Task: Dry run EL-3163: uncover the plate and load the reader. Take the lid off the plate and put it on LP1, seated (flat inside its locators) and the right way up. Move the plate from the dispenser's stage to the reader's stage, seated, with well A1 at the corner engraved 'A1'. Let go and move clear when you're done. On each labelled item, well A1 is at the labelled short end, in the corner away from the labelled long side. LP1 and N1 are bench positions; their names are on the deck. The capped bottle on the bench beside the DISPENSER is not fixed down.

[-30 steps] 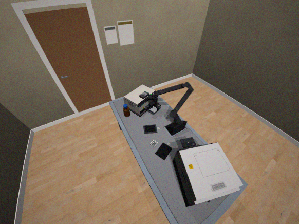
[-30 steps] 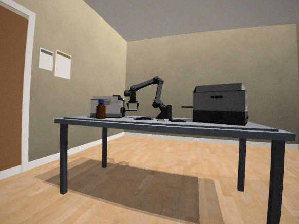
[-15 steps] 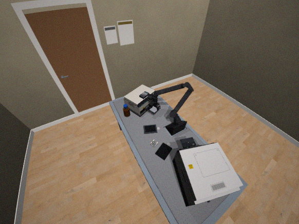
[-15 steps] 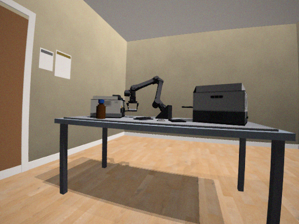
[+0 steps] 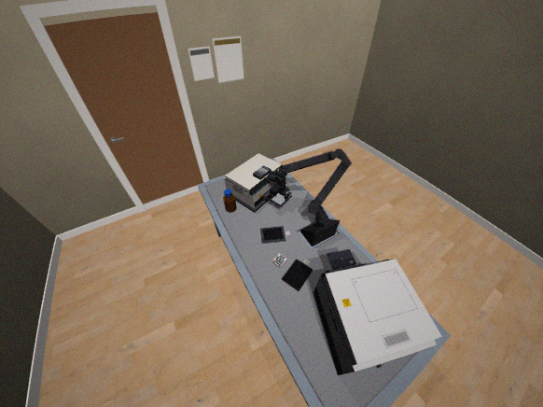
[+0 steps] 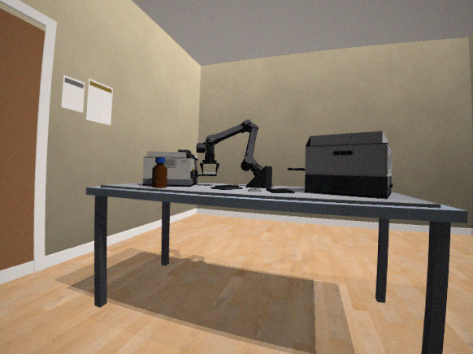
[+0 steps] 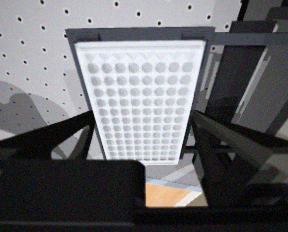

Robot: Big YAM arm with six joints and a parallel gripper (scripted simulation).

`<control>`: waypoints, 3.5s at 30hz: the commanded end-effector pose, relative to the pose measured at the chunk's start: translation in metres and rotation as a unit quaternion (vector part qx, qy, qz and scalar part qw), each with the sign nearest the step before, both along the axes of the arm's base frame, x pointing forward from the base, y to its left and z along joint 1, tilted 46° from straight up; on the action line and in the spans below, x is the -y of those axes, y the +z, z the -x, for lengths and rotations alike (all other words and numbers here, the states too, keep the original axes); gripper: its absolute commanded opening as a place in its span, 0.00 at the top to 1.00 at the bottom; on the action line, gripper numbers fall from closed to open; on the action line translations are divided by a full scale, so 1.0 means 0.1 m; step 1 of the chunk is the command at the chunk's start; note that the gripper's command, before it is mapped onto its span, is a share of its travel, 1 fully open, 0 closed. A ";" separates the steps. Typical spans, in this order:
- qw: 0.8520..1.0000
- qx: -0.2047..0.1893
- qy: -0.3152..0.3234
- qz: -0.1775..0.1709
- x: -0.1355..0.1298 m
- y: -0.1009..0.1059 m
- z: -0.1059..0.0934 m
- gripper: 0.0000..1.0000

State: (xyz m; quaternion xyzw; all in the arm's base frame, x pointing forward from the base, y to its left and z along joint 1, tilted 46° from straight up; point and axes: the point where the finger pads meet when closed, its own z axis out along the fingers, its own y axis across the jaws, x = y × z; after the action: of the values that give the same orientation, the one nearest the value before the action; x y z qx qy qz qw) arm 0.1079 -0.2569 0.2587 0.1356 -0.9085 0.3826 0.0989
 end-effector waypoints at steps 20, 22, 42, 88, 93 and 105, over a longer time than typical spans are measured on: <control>1.000 0.021 -0.010 0.021 0.04 0.20 0.00 0.00; 0.999 0.022 -0.010 0.021 0.04 0.21 0.00 0.00; 0.999 0.022 -0.010 0.022 0.04 0.21 0.00 0.14; 1.000 0.012 0.000 0.010 -0.15 0.24 -0.03 0.14; 1.000 0.018 -0.001 0.014 -0.17 0.31 -0.03 0.14; 1.000 0.011 0.000 0.008 -0.15 0.32 -0.07 0.14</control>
State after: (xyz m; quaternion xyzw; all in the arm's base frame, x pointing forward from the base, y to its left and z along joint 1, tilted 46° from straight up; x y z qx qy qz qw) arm 0.1078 -0.2410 0.2720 0.1343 -0.9088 0.3823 0.0994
